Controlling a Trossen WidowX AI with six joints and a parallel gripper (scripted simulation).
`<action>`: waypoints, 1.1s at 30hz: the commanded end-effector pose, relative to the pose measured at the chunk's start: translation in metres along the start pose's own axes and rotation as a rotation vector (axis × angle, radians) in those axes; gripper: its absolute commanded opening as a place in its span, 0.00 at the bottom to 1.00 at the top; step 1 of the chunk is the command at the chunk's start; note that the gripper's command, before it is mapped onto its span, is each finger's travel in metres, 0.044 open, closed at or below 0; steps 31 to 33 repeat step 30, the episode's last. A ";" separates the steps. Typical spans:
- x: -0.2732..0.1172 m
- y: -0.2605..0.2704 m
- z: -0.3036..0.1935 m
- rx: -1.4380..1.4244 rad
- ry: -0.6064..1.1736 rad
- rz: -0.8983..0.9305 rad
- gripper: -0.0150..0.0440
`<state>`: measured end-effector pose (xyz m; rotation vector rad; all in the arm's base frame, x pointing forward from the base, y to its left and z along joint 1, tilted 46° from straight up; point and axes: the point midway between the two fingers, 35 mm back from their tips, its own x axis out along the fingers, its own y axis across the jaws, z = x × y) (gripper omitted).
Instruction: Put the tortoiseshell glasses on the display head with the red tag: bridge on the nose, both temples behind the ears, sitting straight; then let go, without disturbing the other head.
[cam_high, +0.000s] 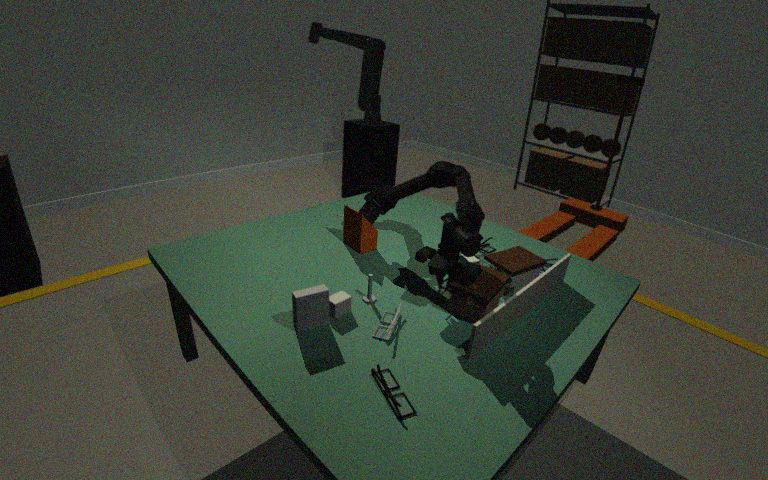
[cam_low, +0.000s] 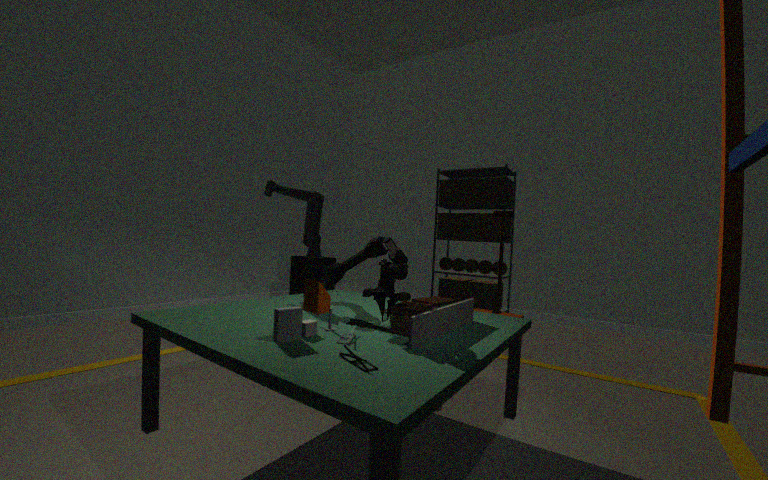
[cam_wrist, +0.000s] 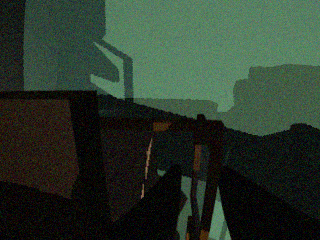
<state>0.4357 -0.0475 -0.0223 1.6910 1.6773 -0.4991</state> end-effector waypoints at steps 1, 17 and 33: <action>0.000 0.000 0.000 0.000 0.000 0.000 0.44; -0.037 -0.007 0.000 0.003 0.002 -0.007 0.44; -0.053 -0.056 0.000 0.005 0.001 -0.009 0.44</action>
